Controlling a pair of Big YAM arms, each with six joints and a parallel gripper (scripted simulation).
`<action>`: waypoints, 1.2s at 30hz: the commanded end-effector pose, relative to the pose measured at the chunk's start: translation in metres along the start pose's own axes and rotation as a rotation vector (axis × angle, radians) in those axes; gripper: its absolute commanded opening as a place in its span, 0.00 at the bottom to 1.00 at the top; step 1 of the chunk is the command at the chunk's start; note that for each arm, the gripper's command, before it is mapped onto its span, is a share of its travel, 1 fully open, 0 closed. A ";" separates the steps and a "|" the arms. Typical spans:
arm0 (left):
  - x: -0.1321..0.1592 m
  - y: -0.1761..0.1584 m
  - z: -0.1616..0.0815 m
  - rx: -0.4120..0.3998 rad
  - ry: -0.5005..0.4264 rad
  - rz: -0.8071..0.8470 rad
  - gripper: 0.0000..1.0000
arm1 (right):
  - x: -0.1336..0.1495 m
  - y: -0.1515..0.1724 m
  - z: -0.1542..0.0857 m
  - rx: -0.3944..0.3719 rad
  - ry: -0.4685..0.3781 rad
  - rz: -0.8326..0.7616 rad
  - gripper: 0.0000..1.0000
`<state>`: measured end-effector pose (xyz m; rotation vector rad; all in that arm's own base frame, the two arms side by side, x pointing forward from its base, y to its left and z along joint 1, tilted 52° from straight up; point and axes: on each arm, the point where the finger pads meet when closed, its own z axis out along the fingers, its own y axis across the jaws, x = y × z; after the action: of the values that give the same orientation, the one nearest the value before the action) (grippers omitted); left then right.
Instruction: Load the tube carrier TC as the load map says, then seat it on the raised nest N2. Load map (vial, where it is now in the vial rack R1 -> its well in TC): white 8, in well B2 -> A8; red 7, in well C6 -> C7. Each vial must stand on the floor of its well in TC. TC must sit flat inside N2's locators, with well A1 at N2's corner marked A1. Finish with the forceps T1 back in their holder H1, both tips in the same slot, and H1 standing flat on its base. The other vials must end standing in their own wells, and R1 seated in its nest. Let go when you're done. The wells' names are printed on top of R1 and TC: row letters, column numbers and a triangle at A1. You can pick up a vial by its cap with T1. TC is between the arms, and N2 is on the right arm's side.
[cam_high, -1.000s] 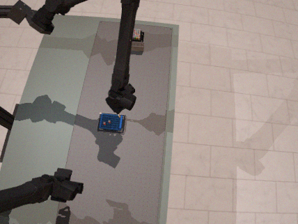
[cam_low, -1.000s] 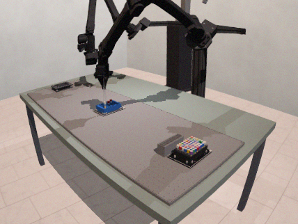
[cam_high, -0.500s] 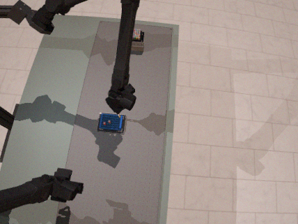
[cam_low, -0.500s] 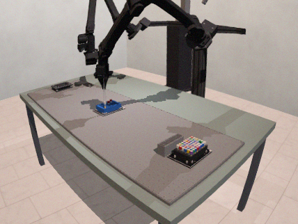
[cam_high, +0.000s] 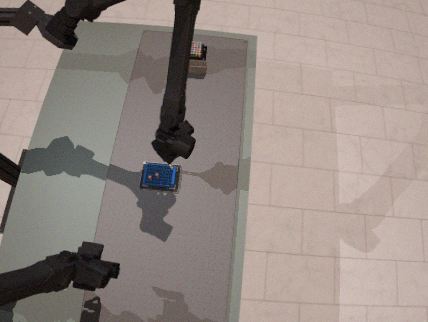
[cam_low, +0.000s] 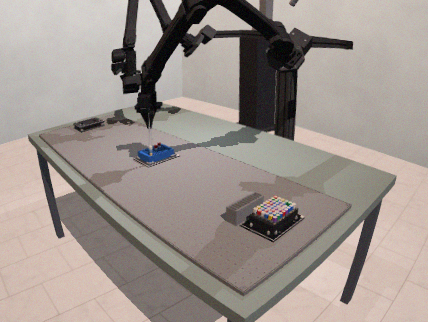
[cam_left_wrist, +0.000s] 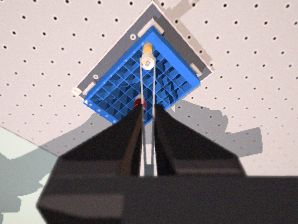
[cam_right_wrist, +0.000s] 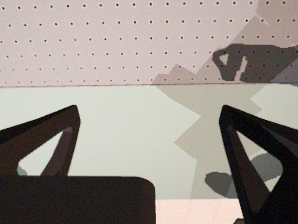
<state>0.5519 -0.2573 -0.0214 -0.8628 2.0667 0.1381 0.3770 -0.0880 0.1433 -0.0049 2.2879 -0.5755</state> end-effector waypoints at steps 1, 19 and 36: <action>-0.003 0.002 0.014 -0.011 -0.002 -0.007 0.09 | -0.005 -0.001 -0.002 -0.001 -0.005 -0.014 1.00; -0.004 0.000 0.013 -0.006 -0.003 -0.014 0.09 | -0.005 -0.001 -0.002 -0.001 -0.005 -0.014 1.00; -0.005 0.002 0.011 -0.002 -0.005 -0.019 0.09 | -0.005 -0.001 -0.002 -0.001 -0.005 -0.014 1.00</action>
<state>0.5564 -0.2594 -0.0191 -0.8685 2.0563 0.1232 0.3770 -0.0880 0.1433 -0.0049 2.2879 -0.5755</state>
